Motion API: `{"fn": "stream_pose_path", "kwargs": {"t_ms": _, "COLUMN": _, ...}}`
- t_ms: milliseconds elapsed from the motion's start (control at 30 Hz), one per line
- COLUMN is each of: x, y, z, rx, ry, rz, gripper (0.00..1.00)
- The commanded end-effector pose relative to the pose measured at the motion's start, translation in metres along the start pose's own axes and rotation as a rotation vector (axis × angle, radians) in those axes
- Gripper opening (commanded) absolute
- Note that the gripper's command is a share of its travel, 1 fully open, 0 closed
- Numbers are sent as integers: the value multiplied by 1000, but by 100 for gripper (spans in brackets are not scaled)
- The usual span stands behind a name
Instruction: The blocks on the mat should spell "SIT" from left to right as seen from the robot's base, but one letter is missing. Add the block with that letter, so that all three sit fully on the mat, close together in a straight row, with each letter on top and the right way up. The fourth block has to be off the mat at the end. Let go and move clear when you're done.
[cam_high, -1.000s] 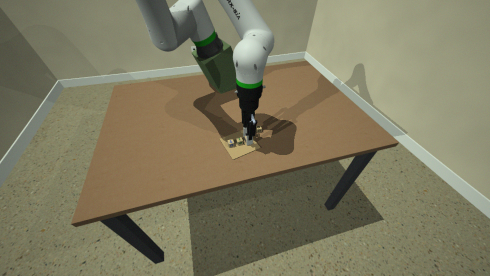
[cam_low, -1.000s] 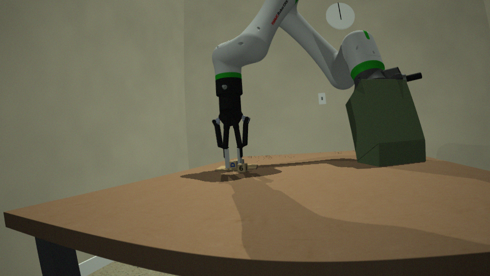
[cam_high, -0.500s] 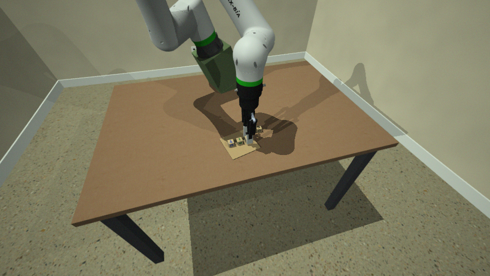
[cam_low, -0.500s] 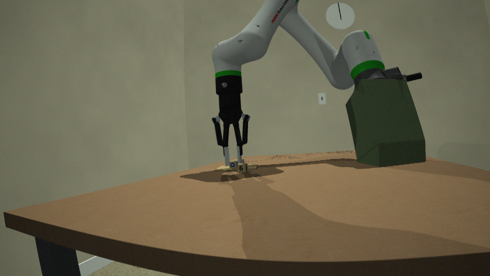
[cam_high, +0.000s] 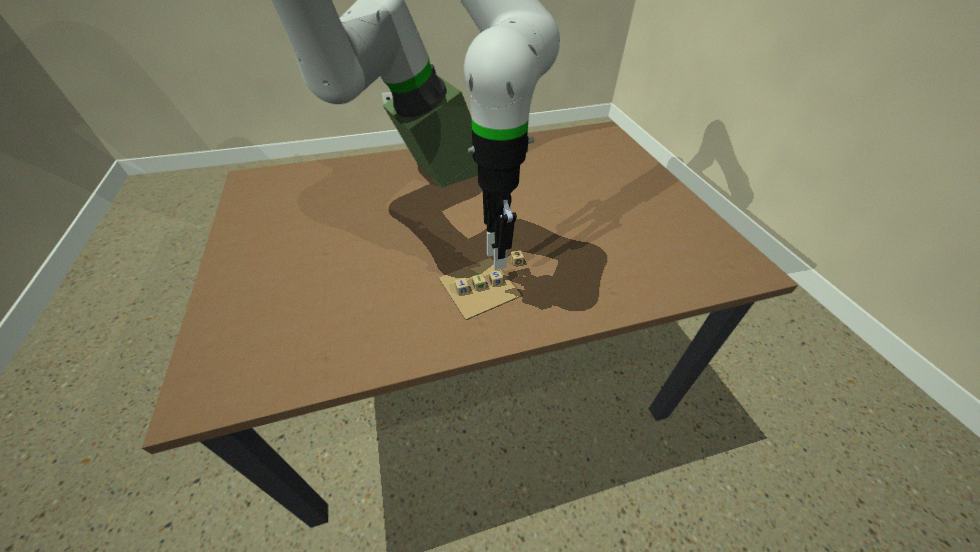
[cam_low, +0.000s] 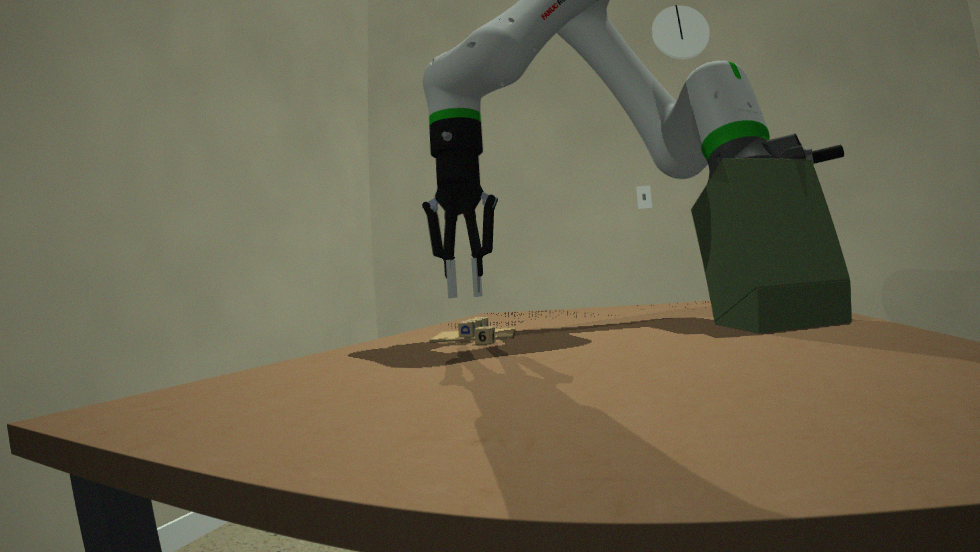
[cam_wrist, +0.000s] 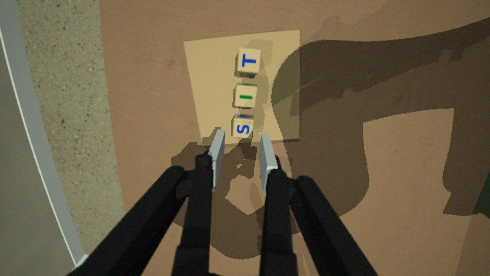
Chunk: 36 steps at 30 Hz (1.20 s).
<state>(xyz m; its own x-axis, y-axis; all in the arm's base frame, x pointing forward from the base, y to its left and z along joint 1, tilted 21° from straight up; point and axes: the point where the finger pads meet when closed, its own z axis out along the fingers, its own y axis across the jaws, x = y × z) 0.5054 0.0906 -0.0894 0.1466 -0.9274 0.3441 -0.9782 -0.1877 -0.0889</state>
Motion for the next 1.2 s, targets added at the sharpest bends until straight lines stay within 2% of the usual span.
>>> {"fn": "stream_pose_path", "kwargs": {"t_ms": 0, "x": 0, "y": 0, "z": -16, "rx": 0, "ry": 0, "rz": 0, "gripper": 25}}
{"fn": "stream_pose_path", "kwargs": {"t_ms": 300, "x": 0, "y": 0, "z": -25, "rx": 0, "ry": 0, "rz": 0, "gripper": 25}}
{"fn": "stream_pose_path", "kwargs": {"t_ms": 333, "x": 0, "y": 0, "z": -25, "rx": 0, "ry": 0, "rz": 0, "gripper": 100}}
{"fn": "stream_pose_path", "kwargs": {"t_ms": 1167, "x": 0, "y": 0, "z": -29, "rx": 0, "ry": 0, "rz": 0, "gripper": 100}}
